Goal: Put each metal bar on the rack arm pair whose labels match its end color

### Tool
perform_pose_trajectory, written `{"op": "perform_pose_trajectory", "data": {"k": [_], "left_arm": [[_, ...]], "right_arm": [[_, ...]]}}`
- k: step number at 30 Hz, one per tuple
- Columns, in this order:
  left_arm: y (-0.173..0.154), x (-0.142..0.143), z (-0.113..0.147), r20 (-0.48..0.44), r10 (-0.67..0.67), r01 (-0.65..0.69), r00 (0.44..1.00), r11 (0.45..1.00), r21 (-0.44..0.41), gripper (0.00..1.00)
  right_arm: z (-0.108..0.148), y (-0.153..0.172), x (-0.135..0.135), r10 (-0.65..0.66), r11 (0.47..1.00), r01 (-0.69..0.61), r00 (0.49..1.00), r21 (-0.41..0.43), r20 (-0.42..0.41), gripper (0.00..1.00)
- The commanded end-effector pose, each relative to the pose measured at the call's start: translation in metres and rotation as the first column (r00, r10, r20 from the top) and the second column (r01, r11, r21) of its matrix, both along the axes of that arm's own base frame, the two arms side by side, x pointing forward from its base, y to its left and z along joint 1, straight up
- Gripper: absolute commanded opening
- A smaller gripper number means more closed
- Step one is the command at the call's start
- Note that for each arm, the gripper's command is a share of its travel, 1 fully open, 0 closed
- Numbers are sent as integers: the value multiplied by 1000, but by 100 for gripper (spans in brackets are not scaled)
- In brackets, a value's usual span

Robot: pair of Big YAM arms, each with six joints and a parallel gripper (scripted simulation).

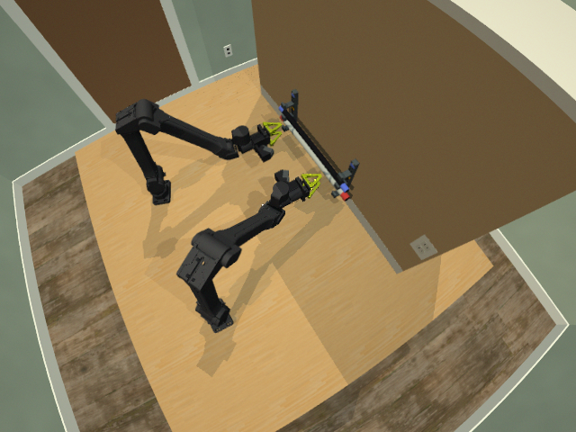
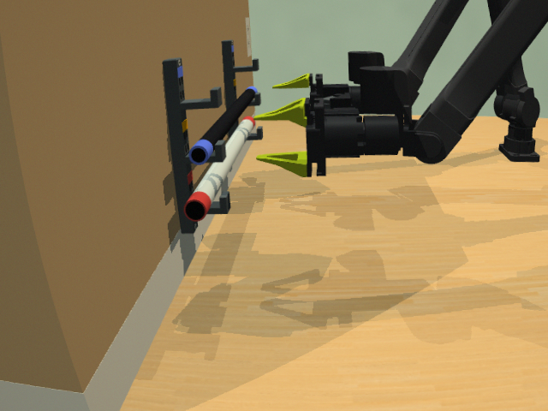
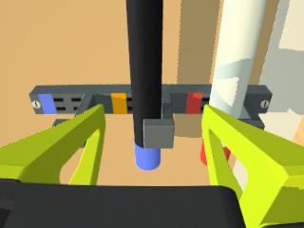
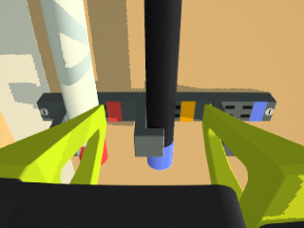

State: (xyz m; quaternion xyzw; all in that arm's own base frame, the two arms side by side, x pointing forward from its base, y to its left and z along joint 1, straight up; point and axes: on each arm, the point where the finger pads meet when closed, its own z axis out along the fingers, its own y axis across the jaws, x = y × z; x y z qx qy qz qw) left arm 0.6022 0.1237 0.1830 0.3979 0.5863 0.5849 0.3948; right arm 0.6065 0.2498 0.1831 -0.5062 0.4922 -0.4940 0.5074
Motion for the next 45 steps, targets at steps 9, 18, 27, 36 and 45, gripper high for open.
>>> {"op": "perform_pose_trajectory", "data": {"k": [9,18,27,36,45], "left_arm": [[-9,6,40,40,-13,13,999,1000,7,58],[-7,11,43,43,-13,13,999,1000,7,58],[-3,22,43,50,-13,13,999,1000,7,58],[0,29,39,49,-13,12,999,1000,6,58],[4,38,32,44,-12,11,999,1000,5,58]], "right_arm": [[40,7,-2,7,1000,-8,999,26,38,59],[44,7,2,7,1000,-8,999,27,39,58],[44,8,12,8,1000,-9,999,29,41,58],[43,8,20,6,999,-8,999,32,44,58],[41,8,30,4,999,-5,999,35,49,58]]}}
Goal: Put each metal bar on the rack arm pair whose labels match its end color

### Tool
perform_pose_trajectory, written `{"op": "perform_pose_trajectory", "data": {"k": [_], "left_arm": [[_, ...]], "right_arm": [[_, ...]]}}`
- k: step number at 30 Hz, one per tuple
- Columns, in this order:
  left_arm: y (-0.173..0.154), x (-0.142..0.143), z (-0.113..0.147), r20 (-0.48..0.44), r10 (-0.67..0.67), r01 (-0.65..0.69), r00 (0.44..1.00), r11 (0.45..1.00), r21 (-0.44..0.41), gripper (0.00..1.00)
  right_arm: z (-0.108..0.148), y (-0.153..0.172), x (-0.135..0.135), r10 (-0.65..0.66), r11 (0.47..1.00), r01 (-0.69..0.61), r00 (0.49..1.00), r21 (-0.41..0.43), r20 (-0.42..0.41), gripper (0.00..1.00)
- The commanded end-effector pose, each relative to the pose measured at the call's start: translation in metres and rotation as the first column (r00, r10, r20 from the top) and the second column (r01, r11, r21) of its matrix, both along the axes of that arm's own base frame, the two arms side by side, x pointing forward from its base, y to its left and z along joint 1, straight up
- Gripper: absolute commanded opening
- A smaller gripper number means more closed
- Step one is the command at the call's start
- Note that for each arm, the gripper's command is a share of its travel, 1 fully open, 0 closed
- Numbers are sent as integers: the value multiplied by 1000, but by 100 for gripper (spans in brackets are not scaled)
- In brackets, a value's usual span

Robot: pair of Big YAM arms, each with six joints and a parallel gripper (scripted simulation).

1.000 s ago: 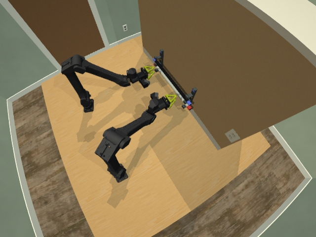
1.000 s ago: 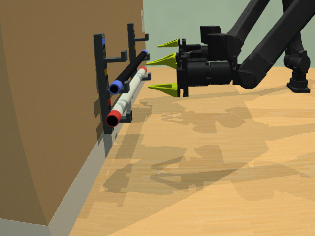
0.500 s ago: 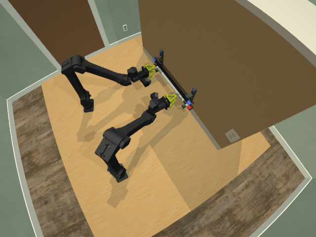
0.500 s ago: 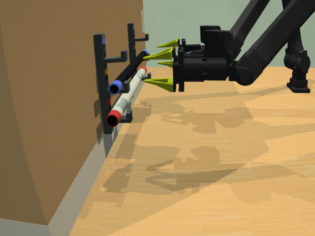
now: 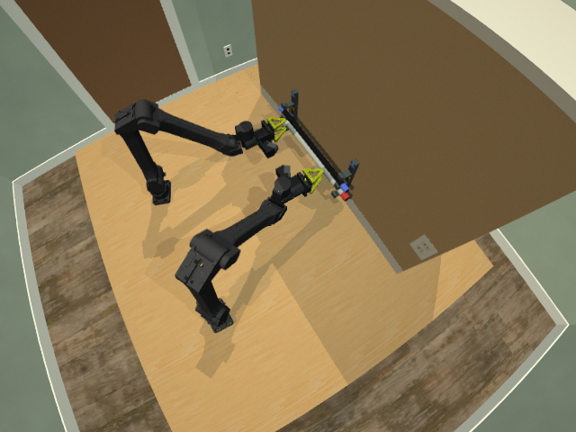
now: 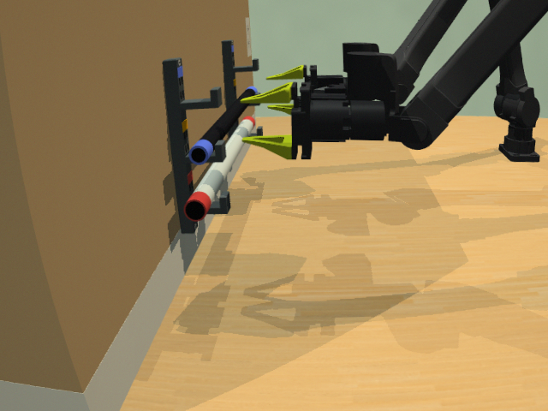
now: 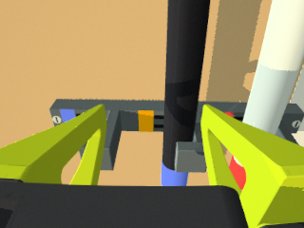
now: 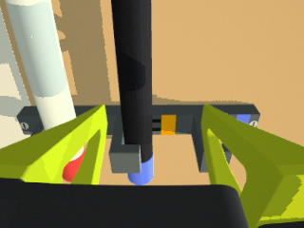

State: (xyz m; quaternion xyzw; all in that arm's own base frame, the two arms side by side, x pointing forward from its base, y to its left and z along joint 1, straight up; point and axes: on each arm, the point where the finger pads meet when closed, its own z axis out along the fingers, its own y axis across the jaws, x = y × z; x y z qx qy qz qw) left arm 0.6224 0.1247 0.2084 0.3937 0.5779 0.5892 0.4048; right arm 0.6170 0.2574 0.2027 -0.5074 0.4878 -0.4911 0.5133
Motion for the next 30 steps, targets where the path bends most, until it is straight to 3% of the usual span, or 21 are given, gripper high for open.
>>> {"op": "perform_pose_trajectory", "data": {"k": [1,30], "left_arm": [[4,19,6,17,-1,1,1000,1000,1,58],[23,40,-11,-6,14,-14,1000,1000,-4,58]], "right_arm": [[21,0,21,-11,999,10,999,33,42,58],[10,-5,48,-21,999,20,999,31,33,58]]}}
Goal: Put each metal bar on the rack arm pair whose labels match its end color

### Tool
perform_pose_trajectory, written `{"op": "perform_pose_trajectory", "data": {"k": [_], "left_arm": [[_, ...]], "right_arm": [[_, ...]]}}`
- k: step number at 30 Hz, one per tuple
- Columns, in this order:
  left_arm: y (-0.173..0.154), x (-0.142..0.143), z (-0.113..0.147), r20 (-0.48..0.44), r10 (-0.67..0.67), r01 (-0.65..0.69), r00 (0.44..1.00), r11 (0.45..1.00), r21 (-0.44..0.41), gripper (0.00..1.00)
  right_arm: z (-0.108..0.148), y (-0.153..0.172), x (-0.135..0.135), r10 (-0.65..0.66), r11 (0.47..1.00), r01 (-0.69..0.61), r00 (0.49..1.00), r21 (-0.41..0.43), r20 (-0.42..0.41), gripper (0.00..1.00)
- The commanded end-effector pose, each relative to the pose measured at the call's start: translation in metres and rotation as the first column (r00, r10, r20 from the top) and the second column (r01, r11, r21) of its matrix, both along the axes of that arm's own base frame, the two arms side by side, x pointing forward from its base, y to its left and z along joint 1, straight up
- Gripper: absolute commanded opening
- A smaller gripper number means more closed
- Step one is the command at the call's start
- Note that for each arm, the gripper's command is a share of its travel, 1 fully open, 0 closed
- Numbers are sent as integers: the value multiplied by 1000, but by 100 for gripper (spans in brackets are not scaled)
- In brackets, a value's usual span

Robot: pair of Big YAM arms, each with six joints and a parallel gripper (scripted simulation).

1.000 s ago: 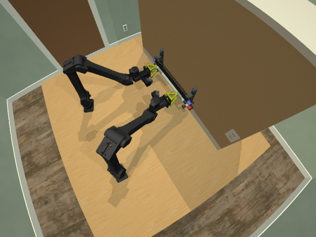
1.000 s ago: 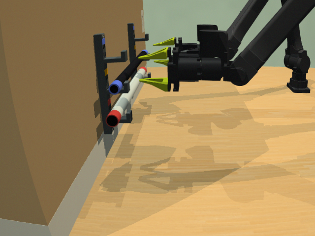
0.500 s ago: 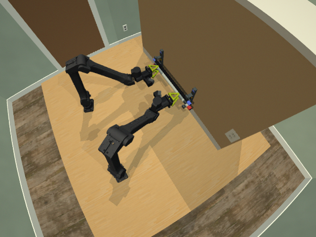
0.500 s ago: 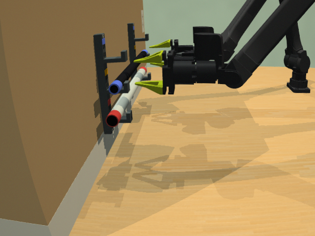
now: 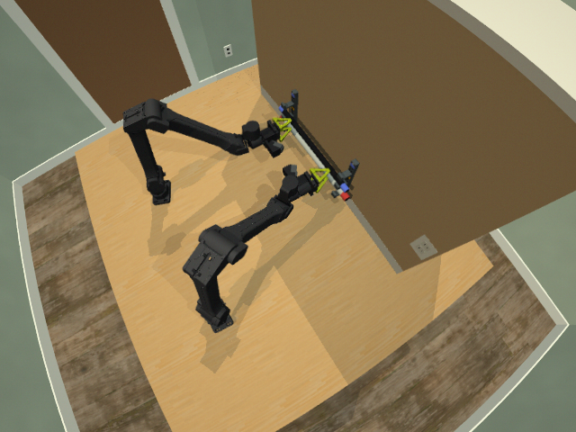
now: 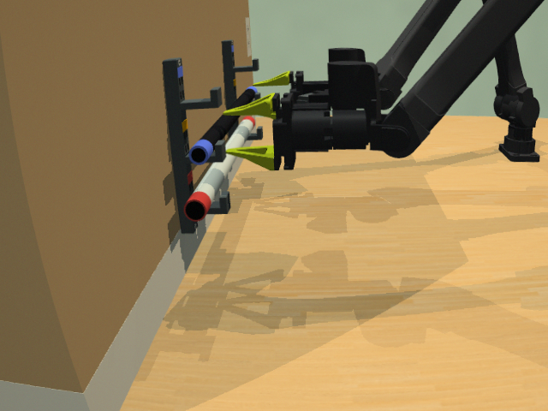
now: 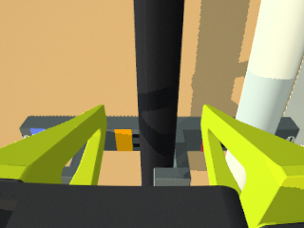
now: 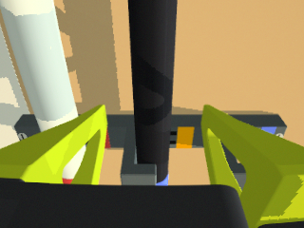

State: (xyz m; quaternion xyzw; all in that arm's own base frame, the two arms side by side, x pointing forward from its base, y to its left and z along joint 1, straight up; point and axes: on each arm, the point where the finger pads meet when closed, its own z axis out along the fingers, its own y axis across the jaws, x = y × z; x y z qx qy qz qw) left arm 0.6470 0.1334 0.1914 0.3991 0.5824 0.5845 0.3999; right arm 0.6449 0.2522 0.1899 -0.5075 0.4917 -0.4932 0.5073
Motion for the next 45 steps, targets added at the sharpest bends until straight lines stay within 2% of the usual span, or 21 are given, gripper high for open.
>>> {"op": "perform_pose_trajectory", "data": {"k": [1,24,45], "left_arm": [[15,17,6,13,16,-16,1000,1000,-2,58],[22,19,3,8,23,-23,1000,1000,-4,58],[27,28,3,10,24,-24,1000,1000,-5,58]], "right_arm": [[22,0,21,-10,999,8,999,35,41,58],[21,-1,26,-11,999,9,999,36,38,58],[23,0,42,-10,999,8,999,38,40,58]]}}
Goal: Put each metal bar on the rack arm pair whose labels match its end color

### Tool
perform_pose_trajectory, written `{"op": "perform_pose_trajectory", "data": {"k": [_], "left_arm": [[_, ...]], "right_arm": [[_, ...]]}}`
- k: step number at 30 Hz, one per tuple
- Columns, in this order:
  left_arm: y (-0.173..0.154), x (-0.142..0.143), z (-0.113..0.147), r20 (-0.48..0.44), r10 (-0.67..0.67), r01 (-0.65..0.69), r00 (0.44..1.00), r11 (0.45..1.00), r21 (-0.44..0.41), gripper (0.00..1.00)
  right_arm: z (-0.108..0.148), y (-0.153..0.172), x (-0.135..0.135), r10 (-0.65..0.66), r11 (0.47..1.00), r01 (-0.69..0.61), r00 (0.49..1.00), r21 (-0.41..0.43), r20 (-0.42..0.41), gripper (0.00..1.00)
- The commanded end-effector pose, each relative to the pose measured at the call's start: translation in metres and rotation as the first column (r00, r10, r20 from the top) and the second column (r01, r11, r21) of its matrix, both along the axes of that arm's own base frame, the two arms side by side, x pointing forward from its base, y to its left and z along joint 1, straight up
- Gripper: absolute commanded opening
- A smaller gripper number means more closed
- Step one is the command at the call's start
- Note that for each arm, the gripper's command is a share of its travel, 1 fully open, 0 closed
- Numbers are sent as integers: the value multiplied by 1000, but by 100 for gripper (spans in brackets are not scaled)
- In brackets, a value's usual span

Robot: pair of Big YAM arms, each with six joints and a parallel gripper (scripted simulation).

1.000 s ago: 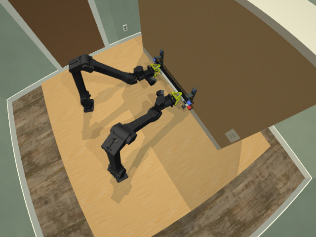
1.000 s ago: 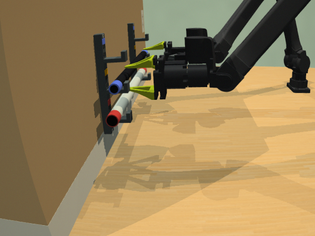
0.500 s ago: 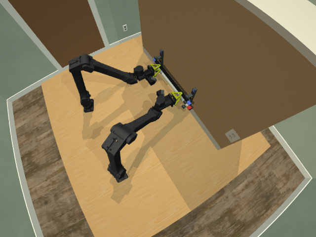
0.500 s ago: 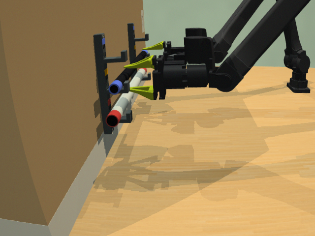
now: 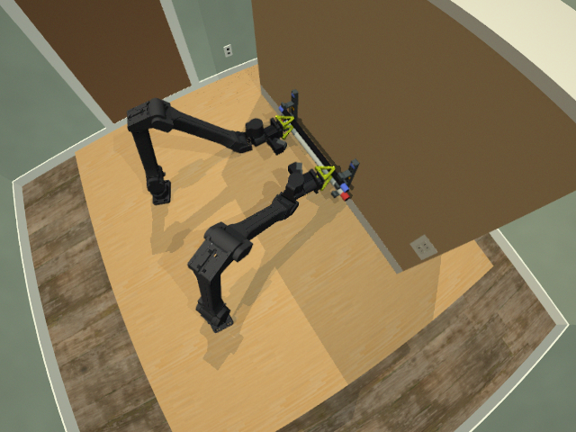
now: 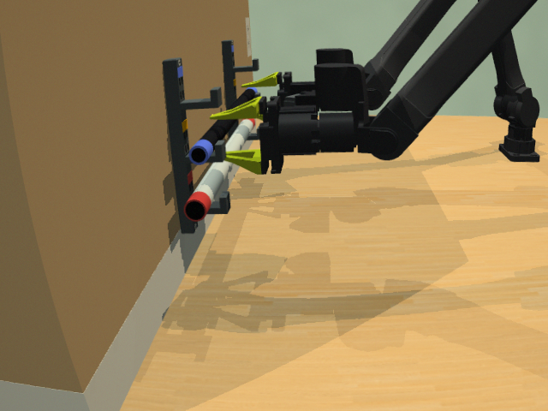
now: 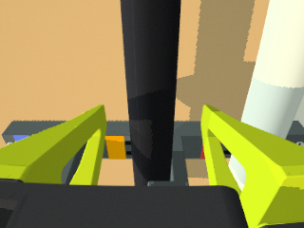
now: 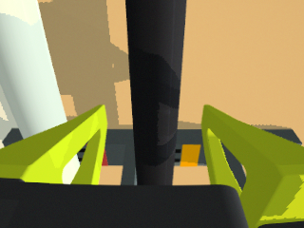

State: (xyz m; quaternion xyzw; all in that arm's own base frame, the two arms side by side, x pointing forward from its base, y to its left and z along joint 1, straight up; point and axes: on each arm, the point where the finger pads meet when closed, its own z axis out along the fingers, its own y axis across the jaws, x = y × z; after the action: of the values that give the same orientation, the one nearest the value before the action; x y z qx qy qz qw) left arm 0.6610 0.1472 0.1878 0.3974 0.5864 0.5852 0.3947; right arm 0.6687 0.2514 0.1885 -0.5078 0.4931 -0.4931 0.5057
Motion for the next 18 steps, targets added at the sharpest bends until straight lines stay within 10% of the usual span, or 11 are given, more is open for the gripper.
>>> {"op": "perform_pose_trajectory", "data": {"k": [1,18], "left_arm": [[13,15,7,17,13,-13,1000,1000,-4,58],[14,17,7,18,13,-12,1000,1000,-5,52]], "right_arm": [[24,1,18,-7,999,5,999,39,43,58],[24,1,21,-8,999,6,999,40,44,52]]}}
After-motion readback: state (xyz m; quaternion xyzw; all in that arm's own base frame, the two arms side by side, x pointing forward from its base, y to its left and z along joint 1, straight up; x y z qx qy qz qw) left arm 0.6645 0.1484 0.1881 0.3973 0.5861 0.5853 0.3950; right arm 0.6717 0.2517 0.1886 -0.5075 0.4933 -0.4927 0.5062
